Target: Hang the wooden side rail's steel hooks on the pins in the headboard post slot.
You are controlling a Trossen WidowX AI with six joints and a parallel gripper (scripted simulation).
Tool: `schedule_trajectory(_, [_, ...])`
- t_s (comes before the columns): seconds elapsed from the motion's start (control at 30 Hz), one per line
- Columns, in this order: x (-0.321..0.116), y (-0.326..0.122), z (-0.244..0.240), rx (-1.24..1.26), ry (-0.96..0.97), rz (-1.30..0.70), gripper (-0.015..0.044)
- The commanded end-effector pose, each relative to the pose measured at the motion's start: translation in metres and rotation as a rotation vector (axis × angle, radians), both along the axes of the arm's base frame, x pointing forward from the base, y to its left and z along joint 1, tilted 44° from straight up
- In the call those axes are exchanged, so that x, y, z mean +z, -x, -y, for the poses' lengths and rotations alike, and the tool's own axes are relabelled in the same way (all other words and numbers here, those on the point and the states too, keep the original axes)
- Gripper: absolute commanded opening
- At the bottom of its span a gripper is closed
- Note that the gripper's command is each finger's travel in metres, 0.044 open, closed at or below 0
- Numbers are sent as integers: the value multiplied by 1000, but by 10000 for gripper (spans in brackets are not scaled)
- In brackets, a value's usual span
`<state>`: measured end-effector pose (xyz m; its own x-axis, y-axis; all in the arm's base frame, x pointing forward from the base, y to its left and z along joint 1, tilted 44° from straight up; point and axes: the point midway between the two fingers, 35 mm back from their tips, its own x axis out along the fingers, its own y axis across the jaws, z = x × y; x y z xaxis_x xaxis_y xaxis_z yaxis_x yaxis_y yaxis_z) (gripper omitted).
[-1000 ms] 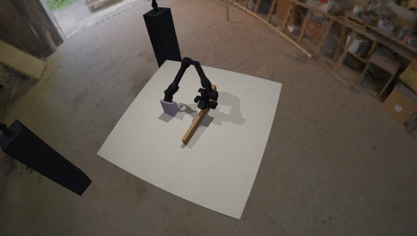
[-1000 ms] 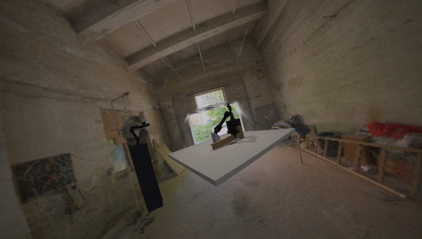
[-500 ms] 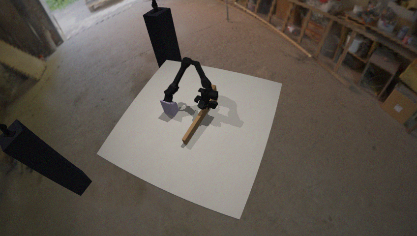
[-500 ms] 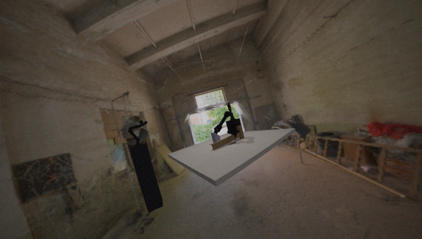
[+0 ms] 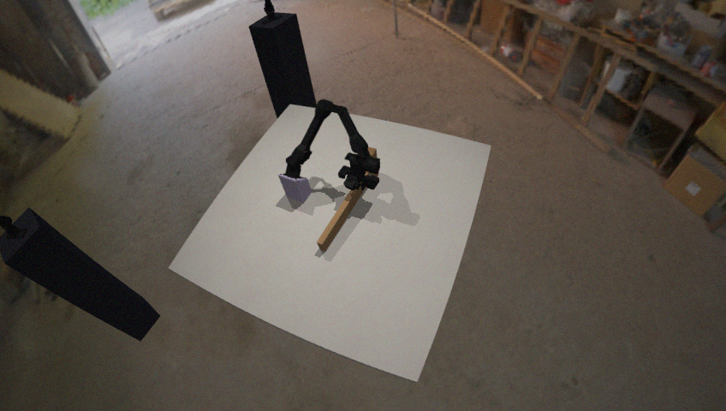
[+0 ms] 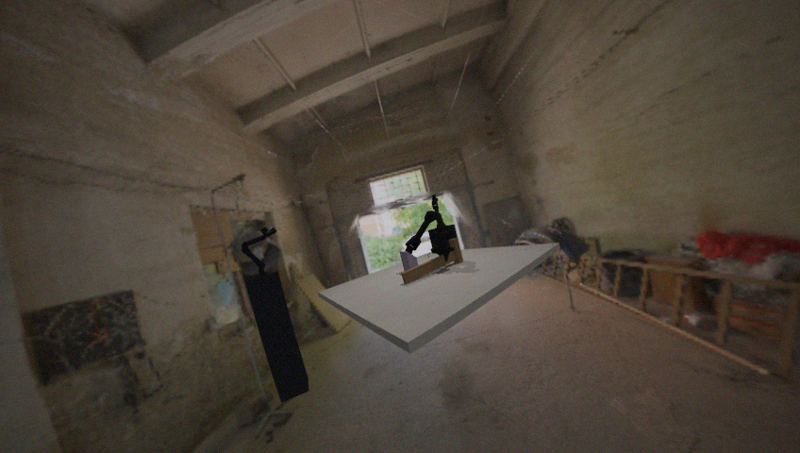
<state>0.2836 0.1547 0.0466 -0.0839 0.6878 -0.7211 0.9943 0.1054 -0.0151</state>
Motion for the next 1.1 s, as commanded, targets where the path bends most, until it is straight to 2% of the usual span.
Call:
schedule_trajectory(0.0, [4, -1, 0, -6, -4, 11, 0])
schedule_trajectory(1.07, [8, -3, -2, -6, -4, 11, 0])
